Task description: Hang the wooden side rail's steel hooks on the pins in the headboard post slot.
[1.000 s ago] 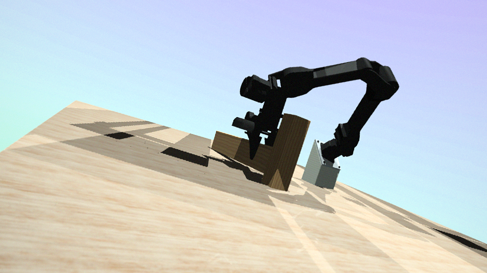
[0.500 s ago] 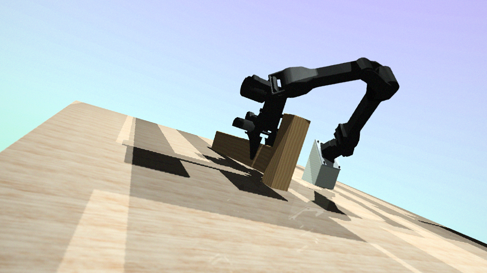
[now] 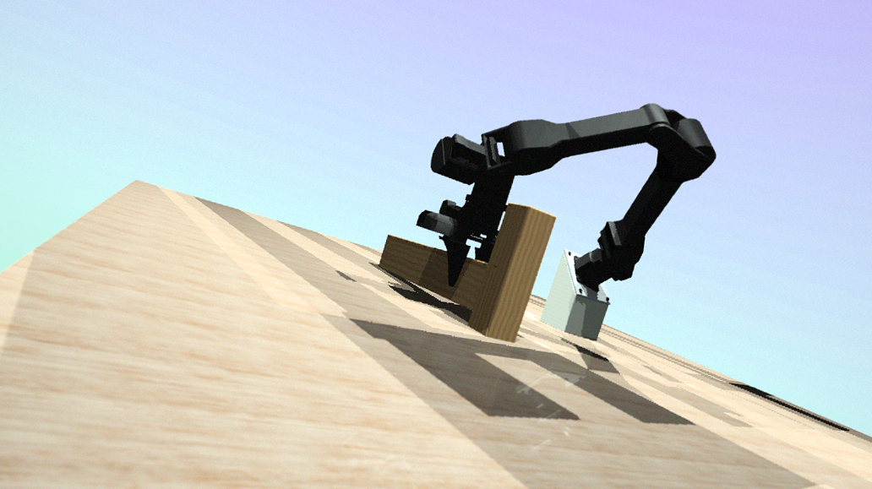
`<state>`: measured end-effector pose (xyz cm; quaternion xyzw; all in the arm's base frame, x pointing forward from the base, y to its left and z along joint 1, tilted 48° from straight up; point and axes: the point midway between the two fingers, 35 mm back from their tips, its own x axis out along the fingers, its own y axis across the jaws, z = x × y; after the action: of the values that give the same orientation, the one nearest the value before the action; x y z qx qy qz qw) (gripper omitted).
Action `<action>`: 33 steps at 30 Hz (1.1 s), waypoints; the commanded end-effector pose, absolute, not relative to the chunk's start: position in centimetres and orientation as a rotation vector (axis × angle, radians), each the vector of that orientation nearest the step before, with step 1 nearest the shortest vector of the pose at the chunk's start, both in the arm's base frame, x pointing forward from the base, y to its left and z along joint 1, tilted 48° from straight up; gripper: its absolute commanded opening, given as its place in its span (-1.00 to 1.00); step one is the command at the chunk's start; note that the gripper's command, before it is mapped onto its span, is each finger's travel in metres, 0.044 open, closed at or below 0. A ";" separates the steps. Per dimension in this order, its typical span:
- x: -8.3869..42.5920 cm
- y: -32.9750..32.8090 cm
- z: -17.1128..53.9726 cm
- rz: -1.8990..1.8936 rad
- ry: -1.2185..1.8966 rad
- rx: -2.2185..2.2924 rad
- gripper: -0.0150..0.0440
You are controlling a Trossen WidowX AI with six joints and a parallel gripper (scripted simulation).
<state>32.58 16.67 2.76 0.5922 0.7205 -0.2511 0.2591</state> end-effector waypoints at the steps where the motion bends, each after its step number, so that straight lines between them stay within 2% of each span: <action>1: 32.7 16.6 3.0 -0.681 1.948 1.615 -0.49; 33: 32.7 16.9 3.2 -0.681 1.948 1.615 -0.49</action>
<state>32.57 16.88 3.00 0.5922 0.7205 -0.2513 0.2589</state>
